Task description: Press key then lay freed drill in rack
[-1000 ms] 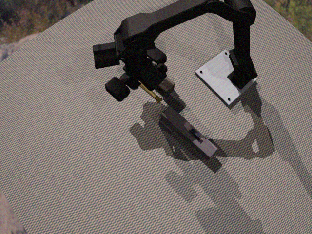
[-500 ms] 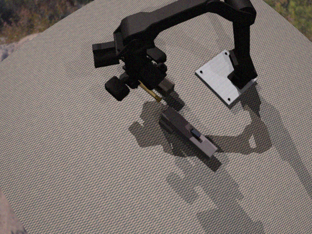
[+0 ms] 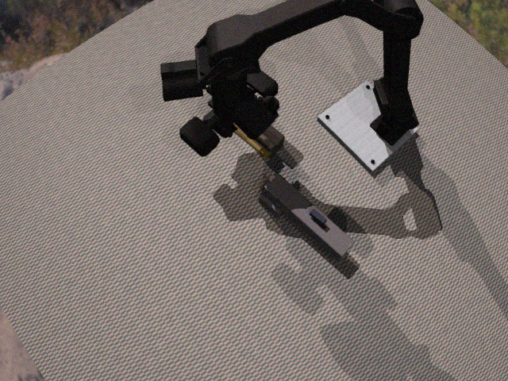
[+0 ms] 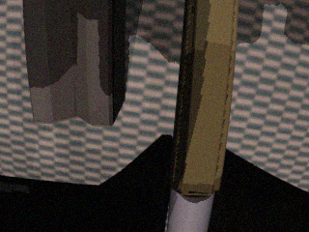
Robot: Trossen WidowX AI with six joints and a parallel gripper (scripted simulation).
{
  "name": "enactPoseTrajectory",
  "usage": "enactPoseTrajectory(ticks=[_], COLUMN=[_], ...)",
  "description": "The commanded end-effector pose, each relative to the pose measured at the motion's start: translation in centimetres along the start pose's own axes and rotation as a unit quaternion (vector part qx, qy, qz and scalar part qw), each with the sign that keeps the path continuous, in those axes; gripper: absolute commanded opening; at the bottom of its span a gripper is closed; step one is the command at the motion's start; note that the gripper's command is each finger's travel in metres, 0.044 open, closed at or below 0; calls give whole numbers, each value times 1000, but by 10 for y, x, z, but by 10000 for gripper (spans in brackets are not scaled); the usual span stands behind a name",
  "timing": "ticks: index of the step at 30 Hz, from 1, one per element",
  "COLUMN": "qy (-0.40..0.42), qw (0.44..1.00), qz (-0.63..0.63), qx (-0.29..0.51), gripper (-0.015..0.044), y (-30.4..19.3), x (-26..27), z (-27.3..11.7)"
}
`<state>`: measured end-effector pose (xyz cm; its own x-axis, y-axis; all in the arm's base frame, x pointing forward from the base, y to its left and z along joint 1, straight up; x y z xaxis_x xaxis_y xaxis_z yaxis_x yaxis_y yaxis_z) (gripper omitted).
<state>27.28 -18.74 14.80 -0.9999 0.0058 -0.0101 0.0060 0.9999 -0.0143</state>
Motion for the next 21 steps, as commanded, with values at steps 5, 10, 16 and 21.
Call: enactPoseTrajectory(ticks=[5, 10, 16, 21], qy=[-4, -3, -3, -3], qw=[1000, 1000, 1000, 1000], qz=[-1, -1, -1, -1], qx=[4, 4, 5, 5], gripper=[0, 0, 0, 0], y=[-3, -5, -8, -10], x=[14, 22, 31, 39], z=[0, 2, 2, 1])
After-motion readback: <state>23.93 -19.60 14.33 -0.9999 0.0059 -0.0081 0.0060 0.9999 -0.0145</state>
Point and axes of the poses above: the point midway between the two fingers, 35 mm back from their tips, its own z axis out along the fingers, its own x axis across the jaws, y = z × x, the point moved 7 cm from there along -z, back along the fingers, and after that the axes turned 4 degrees about z, right-handed, at the moved point
